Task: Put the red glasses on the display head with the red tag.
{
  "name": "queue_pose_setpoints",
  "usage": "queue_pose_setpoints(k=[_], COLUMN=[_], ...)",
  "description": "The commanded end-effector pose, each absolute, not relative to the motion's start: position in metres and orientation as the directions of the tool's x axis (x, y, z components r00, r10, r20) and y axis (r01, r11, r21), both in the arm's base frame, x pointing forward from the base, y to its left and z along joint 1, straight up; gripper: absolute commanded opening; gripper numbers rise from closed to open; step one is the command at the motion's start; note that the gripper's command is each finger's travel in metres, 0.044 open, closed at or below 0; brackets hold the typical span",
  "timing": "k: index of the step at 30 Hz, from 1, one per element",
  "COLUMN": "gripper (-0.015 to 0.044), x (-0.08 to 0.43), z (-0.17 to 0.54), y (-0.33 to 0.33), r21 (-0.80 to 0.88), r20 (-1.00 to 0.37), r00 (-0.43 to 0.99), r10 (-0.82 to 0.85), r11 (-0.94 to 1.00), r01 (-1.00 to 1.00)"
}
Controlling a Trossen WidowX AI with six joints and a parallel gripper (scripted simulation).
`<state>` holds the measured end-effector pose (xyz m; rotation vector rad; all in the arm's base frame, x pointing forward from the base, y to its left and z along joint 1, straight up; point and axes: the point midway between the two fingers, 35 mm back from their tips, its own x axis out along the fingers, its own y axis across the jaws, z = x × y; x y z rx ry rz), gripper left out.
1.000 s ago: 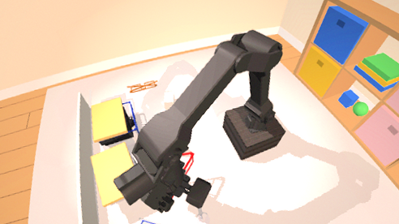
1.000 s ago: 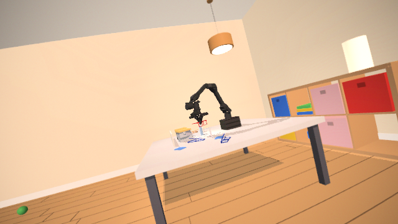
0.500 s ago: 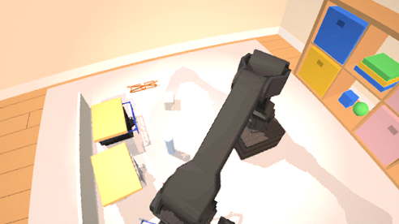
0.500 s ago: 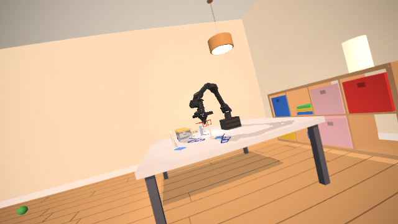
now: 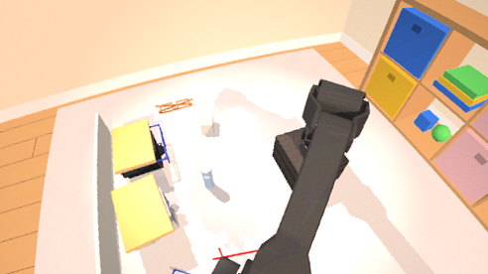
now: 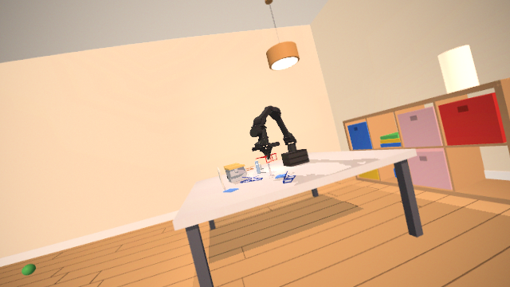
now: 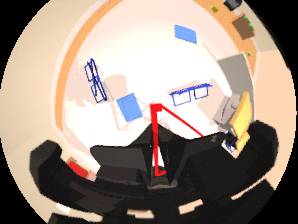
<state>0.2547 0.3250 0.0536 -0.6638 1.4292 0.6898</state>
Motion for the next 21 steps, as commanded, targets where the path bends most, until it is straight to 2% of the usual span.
queue_pose_setpoints(k=[1, 7, 21], gripper=[0.0000, 0.0000, 0.0000], x=[0.255, 0.255, 0.255], z=[0.037, -0.001, -0.002], y=[0.326, 0.326, 0.335], r21=[0.001, 0.001, 0.002], r20=[-1.000, -1.000, -1.000], r00=[0.018, 0.018, 0.018], r10=[0.023, 0.023, 0.024], r11=[0.649, 0.649, 0.649], r01=[-0.761, -0.761, -0.761])
